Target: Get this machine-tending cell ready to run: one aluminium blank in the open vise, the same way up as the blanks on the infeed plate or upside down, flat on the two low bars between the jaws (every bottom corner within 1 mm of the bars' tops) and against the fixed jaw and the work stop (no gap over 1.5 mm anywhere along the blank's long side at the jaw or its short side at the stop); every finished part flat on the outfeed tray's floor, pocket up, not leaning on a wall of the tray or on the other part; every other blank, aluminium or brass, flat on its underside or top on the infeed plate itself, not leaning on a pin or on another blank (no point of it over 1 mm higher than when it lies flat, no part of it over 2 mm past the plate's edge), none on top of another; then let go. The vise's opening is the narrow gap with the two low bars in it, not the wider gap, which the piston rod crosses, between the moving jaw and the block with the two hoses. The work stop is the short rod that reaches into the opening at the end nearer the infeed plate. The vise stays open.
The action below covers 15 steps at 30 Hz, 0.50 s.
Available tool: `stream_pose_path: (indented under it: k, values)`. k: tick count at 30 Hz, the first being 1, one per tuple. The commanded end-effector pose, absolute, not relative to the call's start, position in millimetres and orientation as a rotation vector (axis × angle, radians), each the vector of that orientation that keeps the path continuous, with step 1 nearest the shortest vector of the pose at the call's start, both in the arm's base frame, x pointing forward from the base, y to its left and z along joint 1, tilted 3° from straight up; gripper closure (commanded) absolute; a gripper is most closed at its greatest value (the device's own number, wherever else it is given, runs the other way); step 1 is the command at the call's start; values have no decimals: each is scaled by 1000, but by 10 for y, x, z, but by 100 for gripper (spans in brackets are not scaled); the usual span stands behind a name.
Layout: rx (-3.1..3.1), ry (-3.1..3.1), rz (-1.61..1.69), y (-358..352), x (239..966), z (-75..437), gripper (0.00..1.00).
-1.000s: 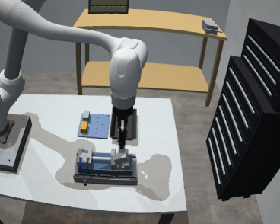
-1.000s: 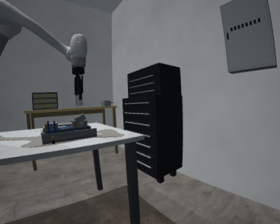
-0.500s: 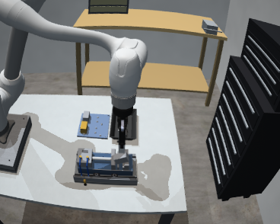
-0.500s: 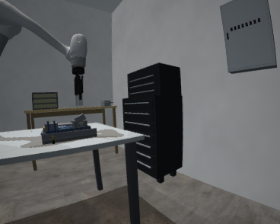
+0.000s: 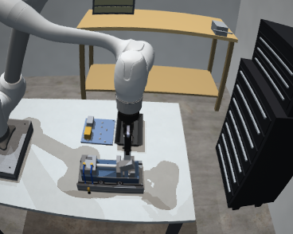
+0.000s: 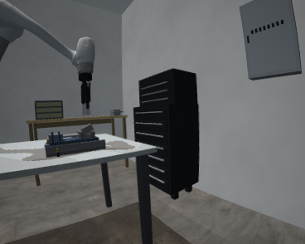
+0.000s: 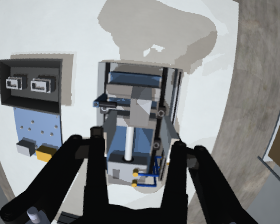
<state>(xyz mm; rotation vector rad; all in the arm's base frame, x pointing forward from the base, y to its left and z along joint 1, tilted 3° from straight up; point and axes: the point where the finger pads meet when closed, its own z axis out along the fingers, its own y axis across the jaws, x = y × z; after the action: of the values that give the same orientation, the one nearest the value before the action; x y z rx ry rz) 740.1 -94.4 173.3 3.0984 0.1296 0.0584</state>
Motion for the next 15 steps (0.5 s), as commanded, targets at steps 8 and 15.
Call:
stream_pose_path:
  k: [8,15]
  values:
    - [3099,130,59,-945,7402,1696,60]
    - [3099,130,59,-949,7405,1622,60]
